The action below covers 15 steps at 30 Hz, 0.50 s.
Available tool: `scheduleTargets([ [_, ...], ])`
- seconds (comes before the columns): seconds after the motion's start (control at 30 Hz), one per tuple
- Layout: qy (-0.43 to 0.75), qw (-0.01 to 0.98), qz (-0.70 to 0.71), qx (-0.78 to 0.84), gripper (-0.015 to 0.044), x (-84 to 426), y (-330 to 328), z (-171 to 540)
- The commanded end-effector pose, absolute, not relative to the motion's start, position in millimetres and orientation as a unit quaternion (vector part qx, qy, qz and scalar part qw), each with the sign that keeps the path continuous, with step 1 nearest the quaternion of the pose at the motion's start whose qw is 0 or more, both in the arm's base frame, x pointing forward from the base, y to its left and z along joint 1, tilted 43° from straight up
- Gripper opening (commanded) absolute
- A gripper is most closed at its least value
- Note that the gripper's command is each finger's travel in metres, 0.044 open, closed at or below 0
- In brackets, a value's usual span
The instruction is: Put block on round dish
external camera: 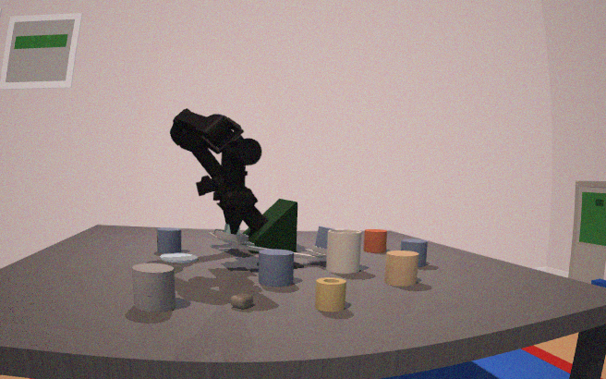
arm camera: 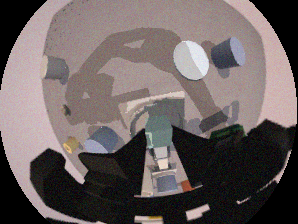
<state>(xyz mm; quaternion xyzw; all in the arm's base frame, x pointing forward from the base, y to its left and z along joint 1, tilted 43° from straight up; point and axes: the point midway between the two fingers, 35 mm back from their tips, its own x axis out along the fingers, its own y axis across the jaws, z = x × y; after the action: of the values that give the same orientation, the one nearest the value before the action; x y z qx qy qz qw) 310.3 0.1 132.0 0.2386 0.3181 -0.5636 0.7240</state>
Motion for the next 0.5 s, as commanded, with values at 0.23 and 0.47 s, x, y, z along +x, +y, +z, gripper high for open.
scheduleTargets([
  [0.23,0.323,0.733,-0.548,0.243,0.0003,312,8,134],
  [0.47,0.332,0.741,-0.535,0.234,0.0,309,28,154],
])
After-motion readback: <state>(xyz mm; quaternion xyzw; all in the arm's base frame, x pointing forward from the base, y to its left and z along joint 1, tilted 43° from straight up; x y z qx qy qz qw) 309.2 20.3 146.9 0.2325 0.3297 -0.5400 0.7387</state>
